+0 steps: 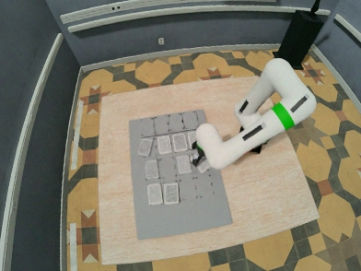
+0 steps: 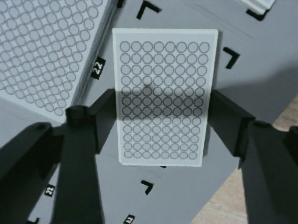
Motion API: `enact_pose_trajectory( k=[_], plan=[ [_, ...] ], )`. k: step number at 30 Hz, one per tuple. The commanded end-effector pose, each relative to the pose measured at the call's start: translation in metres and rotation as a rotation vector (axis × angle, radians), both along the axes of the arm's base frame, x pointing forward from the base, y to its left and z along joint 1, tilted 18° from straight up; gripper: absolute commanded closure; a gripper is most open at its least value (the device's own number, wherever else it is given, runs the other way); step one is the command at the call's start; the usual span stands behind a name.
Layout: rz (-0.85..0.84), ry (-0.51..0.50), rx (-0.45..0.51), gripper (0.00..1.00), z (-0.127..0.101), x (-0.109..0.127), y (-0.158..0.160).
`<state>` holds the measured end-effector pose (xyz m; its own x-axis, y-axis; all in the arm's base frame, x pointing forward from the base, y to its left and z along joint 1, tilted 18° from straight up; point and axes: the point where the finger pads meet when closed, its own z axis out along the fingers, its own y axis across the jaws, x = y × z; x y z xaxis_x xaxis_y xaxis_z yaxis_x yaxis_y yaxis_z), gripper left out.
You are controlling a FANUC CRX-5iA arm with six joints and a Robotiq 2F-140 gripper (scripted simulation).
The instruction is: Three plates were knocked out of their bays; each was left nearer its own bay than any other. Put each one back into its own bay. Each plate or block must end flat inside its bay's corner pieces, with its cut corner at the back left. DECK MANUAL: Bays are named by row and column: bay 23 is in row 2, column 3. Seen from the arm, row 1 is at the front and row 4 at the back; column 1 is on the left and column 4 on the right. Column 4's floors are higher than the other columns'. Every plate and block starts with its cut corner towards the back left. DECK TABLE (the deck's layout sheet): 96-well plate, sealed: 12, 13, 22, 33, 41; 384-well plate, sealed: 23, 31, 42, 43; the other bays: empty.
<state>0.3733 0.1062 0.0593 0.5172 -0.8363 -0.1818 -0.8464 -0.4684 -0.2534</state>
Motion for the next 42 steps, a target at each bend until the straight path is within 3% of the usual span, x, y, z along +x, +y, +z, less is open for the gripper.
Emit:
enact_pose_trajectory(
  k=[1,42],
  plan=[
    [0.000,-0.002,0.000,0.90,0.002,0.001,0.000],
    [0.000,-0.002,0.000,0.90,0.020,-0.002,-0.006]
  ],
)
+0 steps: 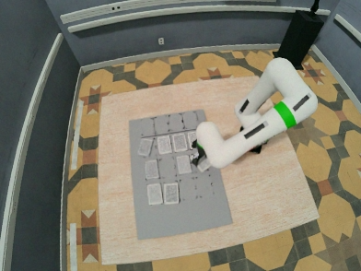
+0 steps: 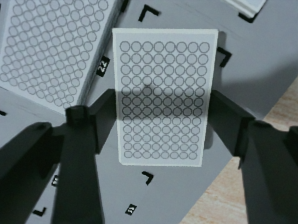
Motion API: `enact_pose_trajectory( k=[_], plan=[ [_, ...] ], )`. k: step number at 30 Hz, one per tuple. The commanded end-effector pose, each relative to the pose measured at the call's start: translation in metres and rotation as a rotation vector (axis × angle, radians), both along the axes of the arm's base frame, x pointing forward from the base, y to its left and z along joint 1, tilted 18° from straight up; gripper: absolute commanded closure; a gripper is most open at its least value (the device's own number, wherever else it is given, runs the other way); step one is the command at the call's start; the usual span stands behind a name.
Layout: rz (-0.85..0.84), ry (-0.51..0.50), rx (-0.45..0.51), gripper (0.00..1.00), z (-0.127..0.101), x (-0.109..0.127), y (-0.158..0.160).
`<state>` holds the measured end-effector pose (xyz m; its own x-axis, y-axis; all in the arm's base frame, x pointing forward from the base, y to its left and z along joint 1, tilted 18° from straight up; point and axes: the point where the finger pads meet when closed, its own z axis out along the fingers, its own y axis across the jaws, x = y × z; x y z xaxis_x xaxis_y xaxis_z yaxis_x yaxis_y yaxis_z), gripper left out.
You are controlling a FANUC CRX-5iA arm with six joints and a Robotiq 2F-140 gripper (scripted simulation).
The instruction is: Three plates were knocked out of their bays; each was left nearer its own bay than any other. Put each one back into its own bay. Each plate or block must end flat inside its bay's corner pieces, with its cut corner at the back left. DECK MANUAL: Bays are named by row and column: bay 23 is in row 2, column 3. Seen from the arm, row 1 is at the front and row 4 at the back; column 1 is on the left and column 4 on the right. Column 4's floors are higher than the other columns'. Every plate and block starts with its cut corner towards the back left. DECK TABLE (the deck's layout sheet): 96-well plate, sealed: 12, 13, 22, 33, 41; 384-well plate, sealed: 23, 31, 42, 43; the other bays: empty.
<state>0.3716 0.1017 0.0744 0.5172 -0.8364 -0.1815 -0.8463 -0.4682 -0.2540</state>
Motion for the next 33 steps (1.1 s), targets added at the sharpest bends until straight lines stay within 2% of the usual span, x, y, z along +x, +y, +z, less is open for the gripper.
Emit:
enact_pose_trajectory(
  k=[1,15,24,33],
  plan=[
    [0.000,-0.002,0.000,0.90,0.006,0.000,-0.002],
    [0.000,-0.002,0.000,0.90,0.021,-0.002,-0.006],
    [0.000,-0.002,0.000,0.90,0.022,-0.002,-0.007],
    [-0.285,0.084,0.038,0.90,0.022,0.006,-0.008]
  ],
)
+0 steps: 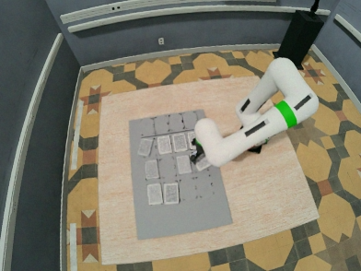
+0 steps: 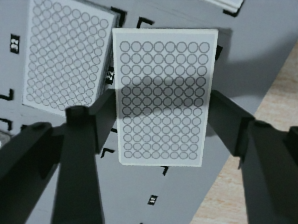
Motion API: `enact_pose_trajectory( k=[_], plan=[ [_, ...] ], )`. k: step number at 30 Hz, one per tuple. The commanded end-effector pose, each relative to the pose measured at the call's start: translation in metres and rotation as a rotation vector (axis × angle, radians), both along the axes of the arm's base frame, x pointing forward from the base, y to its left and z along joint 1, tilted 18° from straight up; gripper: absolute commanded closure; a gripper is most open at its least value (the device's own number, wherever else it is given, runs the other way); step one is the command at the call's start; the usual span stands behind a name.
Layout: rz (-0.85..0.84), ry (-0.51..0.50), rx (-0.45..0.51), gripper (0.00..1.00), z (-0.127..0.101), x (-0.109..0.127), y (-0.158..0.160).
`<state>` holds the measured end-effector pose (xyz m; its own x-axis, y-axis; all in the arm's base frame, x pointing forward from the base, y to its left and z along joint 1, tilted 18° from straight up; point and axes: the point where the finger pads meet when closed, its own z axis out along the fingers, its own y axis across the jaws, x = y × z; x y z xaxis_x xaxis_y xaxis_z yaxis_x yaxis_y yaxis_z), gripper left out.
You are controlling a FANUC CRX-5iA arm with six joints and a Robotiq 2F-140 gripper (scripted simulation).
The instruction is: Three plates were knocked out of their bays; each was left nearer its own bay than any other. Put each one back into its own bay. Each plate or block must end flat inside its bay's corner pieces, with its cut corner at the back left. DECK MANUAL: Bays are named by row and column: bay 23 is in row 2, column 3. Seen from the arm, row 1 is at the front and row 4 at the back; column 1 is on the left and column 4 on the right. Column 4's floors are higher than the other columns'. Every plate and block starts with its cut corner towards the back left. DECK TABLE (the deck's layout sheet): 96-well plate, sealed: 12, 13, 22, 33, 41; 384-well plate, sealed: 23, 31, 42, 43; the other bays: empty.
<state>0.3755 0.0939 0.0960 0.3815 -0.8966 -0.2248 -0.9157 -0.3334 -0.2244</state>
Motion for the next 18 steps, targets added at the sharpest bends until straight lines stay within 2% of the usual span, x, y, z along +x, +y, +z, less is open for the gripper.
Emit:
enact_pose_trajectory(
  k=[1,5,18],
  plan=[
    [-0.171,0.049,0.016,0.90,0.0008,0.0015,-0.0002],
    [-0.287,0.084,0.032,0.90,0.0008,0.0014,-0.0002],
    [-0.287,0.084,0.032,0.90,0.0007,0.0008,-0.0002]
  ],
)
